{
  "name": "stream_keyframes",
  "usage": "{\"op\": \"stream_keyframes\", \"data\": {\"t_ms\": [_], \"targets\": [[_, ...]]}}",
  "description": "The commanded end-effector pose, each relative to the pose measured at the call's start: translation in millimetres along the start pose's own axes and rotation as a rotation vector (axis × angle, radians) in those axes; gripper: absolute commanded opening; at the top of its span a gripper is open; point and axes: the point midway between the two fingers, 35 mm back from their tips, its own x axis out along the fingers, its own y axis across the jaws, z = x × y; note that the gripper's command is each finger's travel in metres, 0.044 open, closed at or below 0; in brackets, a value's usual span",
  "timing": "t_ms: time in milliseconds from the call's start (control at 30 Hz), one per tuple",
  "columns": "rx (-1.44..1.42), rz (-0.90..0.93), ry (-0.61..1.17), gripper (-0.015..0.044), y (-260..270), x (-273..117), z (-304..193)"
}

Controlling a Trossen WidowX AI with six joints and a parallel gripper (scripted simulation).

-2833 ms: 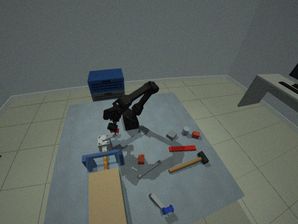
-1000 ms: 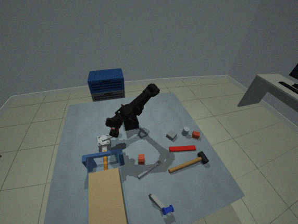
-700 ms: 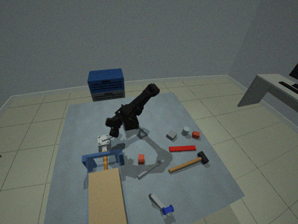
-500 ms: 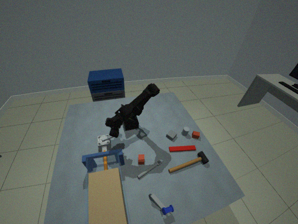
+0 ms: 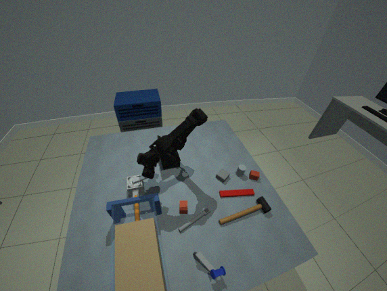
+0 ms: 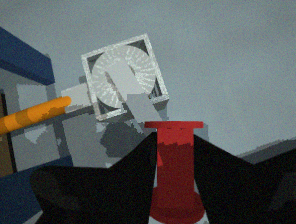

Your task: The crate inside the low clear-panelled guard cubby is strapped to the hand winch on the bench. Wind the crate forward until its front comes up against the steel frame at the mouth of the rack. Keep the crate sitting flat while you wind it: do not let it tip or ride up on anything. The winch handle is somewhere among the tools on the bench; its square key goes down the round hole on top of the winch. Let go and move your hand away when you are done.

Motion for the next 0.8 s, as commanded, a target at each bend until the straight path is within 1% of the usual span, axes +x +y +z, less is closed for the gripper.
{"op": "stream_keyframes", "data": {"t_ms": [0,767], "targets": [[0.003,0.0,0.006,0.0,-1,3,0],[0.003,-0.001,0.004,0.0,-20,10,14]]}}
